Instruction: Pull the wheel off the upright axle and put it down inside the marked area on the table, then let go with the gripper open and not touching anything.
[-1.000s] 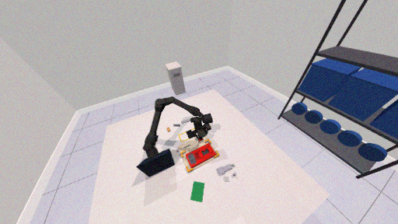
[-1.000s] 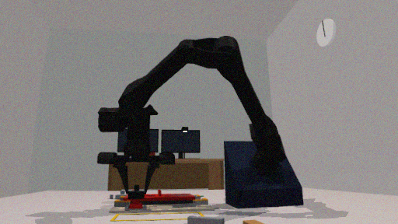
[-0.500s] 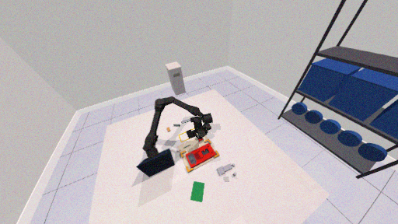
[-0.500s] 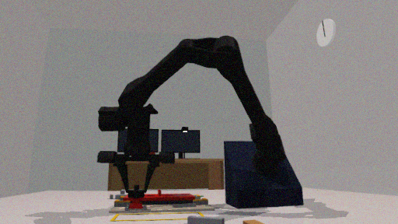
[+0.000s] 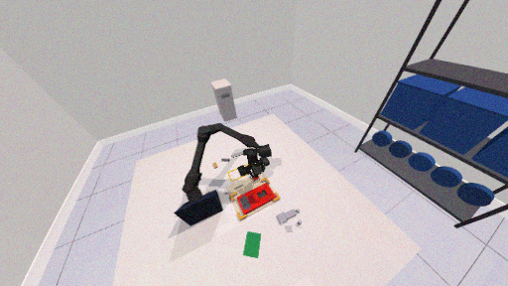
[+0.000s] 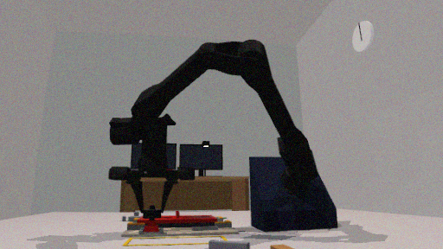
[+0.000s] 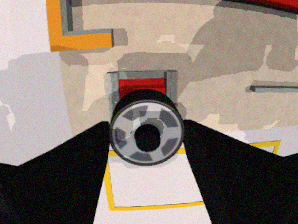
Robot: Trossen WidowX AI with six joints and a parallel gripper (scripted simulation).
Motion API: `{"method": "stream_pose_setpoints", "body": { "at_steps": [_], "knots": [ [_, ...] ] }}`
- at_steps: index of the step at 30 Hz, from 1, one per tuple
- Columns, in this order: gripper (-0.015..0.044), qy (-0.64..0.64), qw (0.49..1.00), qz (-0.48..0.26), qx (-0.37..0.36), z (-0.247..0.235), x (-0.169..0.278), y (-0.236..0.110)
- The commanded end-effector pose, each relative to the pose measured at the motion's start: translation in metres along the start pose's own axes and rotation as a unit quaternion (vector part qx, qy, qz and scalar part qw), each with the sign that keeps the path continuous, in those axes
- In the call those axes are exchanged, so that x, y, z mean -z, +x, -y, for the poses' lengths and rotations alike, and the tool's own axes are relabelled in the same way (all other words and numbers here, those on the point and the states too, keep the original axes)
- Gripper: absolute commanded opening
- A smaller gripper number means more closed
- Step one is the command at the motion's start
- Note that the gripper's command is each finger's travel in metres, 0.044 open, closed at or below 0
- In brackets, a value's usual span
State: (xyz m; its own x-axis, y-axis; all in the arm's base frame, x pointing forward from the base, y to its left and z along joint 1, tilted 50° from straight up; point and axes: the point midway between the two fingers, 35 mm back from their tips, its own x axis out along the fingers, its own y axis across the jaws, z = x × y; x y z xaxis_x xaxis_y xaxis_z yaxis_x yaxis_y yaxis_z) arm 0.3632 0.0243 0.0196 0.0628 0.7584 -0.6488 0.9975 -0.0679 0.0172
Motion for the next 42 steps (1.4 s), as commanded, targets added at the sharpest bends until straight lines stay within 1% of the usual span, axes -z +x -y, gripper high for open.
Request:
{"method": "stream_pose_setpoints", "body": {
  "at_steps": [1,42],
  "knots": [
    [0.0,-0.001,1.0,0.001,-0.002,-0.001,0.0,-0.003],
    [0.0,0.0,1.0,0.001,-0.002,-0.001,-0.001,-0.017]
  ]
}}
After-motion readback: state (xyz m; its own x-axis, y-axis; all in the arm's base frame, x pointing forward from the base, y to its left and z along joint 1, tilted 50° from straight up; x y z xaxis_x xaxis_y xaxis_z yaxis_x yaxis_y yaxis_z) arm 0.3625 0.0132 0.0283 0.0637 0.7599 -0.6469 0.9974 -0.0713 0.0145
